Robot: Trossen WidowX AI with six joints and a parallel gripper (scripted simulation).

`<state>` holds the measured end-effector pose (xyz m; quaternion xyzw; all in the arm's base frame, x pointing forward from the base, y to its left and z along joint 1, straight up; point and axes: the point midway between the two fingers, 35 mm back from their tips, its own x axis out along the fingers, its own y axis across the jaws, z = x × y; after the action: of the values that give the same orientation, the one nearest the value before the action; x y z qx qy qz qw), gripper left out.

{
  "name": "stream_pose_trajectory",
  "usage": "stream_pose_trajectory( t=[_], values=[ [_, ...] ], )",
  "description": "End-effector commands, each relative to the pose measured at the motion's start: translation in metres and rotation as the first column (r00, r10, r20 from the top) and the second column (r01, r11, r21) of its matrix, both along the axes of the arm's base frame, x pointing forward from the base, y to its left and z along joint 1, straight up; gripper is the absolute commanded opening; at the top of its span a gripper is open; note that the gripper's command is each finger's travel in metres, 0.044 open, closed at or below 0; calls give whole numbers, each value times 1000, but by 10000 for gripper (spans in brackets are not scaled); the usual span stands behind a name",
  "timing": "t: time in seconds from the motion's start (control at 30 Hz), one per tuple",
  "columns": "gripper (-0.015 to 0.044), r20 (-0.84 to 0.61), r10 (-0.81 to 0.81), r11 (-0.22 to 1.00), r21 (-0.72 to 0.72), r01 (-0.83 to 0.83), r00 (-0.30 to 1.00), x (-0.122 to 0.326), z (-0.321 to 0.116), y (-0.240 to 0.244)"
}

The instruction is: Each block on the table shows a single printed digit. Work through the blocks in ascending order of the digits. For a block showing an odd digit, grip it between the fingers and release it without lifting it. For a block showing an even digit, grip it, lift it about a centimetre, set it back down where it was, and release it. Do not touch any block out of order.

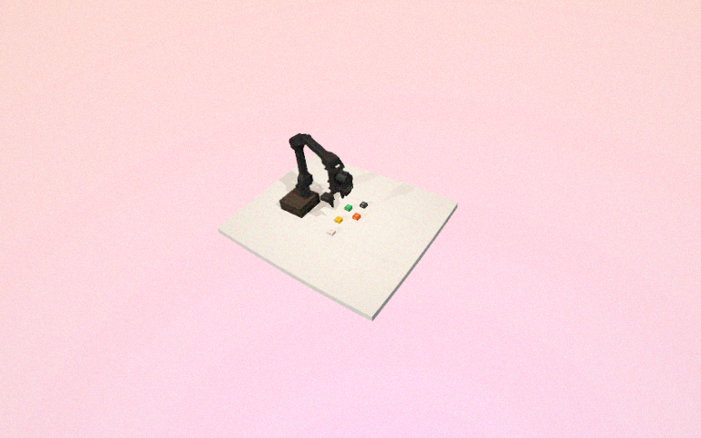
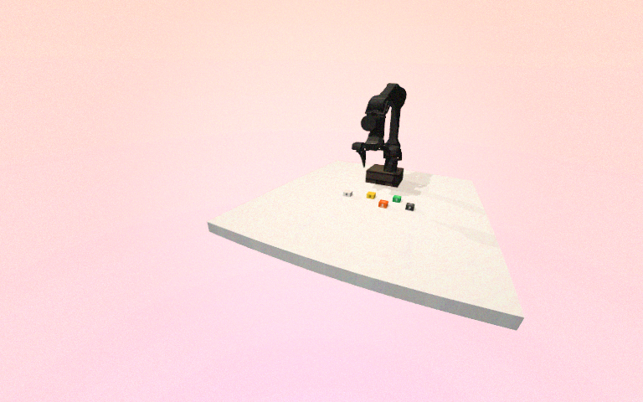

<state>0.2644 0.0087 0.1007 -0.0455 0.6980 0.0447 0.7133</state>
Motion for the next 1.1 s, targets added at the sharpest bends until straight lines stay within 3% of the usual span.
stream_pose_trajectory(
  t=[0.0,0.17,1.07],
  values=[
    [400,0,3,1000,0,-3,1000,-4,-12,-3],
    [400,-1,3,1000,0,-3,1000,-4,-79,-3],
    [400,-1,3,1000,0,-3,1000,-3,-111,-3]
  ],
)
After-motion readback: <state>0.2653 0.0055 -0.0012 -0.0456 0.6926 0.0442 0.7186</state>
